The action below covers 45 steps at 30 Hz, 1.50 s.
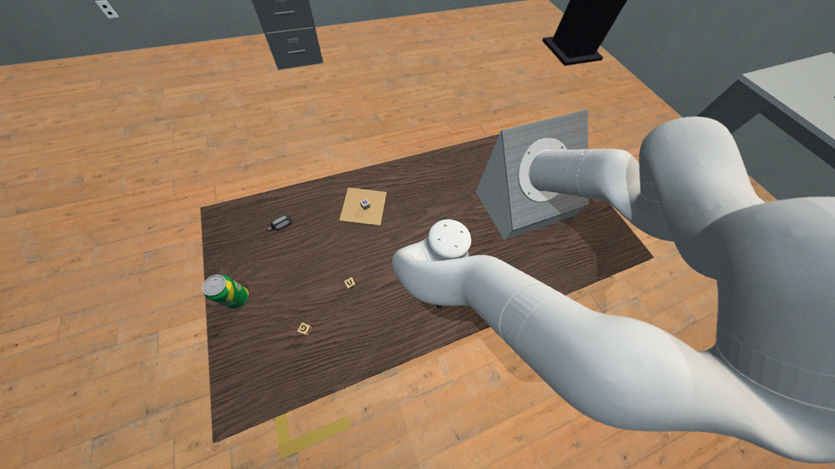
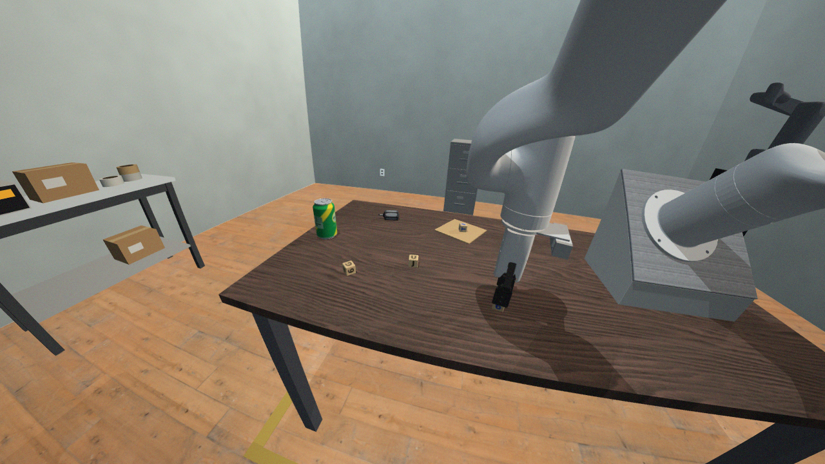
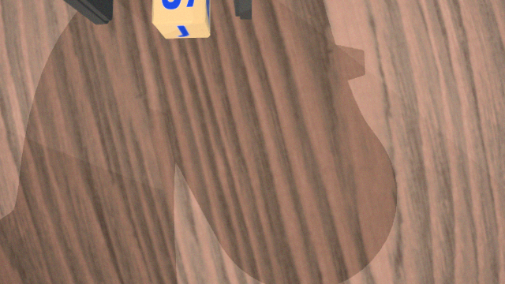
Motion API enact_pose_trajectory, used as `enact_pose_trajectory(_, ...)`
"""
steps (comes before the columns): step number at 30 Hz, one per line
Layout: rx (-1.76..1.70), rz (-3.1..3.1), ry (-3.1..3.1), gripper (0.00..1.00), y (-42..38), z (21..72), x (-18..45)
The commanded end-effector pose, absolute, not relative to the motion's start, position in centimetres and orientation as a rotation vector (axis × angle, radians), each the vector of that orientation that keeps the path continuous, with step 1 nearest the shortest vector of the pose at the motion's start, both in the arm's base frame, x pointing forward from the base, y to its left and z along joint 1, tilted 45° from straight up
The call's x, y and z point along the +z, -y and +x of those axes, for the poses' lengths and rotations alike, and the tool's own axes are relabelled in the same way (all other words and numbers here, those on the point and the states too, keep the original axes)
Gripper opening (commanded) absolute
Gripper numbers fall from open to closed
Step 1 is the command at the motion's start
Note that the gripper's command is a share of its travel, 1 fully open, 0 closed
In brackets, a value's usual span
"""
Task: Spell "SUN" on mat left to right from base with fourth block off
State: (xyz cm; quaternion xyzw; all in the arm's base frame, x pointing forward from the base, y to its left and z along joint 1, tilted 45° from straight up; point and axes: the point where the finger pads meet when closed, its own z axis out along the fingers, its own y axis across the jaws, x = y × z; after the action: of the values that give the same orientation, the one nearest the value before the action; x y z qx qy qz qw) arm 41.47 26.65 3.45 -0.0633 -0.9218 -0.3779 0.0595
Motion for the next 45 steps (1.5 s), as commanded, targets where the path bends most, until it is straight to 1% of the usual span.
enact_pose_trajectory(1, -1.145, -0.192, 2.792, 0.64, -26.6, 41.5, 3.5)
enact_pose_trajectory(29, -1.145, -0.192, 2.792, 0.64, -26.8, 41.5, 3.3)
enact_pose_trajectory(45, -1.145, -0.192, 2.792, 0.64, -28.5, 41.4, 1.6)
